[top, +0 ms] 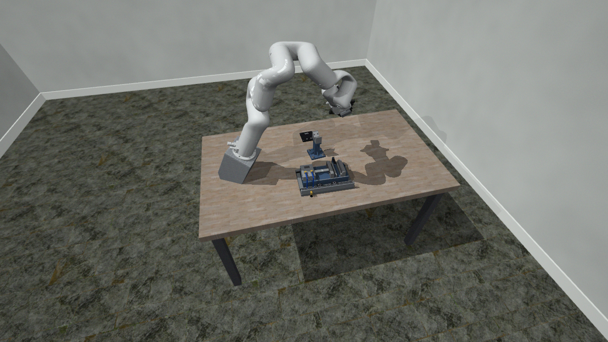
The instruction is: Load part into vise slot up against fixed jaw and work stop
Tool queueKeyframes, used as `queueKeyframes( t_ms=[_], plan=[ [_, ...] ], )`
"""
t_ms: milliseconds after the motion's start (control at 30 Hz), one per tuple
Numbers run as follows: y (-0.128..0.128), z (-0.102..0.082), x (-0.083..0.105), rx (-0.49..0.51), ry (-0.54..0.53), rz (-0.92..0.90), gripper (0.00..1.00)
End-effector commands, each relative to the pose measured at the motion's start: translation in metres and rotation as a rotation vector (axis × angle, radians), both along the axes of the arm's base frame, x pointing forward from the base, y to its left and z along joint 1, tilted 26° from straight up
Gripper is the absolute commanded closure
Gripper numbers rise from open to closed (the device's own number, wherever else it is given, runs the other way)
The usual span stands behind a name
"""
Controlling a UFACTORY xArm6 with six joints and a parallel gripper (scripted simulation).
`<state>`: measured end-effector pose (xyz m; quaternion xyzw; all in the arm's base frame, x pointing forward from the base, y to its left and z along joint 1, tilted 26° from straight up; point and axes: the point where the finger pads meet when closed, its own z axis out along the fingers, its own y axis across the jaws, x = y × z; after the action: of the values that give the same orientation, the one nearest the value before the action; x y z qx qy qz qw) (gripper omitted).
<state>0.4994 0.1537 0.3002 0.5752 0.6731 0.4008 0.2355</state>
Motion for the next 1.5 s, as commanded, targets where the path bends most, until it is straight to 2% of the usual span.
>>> queueKeyframes(
  t_ms=[0,333,400,900,967,1467],
  plan=[
    [-0.010,-0.004,-0.003,-0.106,0.000,0.079,1.00],
    [-0.046,-0.022,-0.015,-0.401,0.019,0.294,1.00],
    [-0.046,-0.022,-0.015,-0.401,0.019,0.294,1.00],
    [-0.113,-0.040,-0.035,-0.775,0.091,0.571,1.00],
    [-0.113,-0.040,-0.035,-0.775,0.091,0.571,1.00],
    [-0.175,-0.044,-0.053,-1.042,0.191,0.785,1.00]
  ],
)
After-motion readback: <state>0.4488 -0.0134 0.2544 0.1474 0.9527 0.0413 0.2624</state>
